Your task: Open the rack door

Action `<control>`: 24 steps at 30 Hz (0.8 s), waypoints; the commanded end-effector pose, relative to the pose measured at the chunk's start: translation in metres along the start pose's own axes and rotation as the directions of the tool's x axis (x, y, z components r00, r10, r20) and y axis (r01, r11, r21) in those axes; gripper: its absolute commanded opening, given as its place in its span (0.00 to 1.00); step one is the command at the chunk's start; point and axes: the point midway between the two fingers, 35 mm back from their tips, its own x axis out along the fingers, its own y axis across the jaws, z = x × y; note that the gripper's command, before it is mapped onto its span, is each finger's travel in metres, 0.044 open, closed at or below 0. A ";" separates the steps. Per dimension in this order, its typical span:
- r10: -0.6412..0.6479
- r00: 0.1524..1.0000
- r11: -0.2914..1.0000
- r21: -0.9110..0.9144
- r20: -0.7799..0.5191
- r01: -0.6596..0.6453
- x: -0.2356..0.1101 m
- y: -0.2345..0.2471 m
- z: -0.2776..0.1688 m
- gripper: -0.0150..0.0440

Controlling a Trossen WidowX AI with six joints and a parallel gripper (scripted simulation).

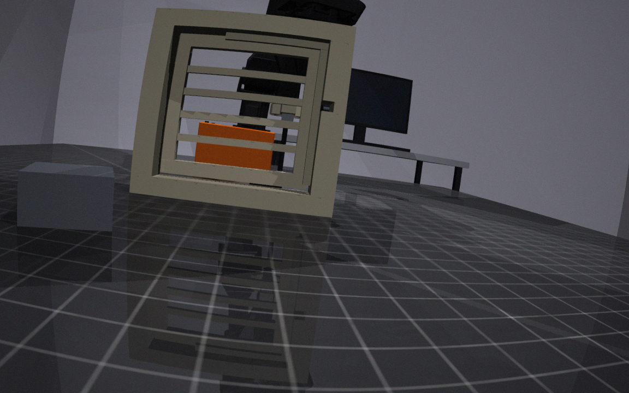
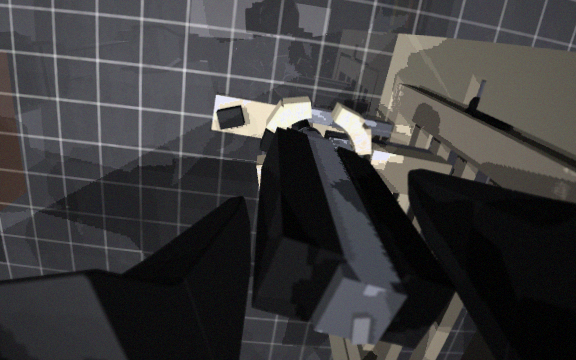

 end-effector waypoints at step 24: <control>0.003 1.000 0.400 0.916 -0.004 0.002 0.001 0.000 -0.001 0.76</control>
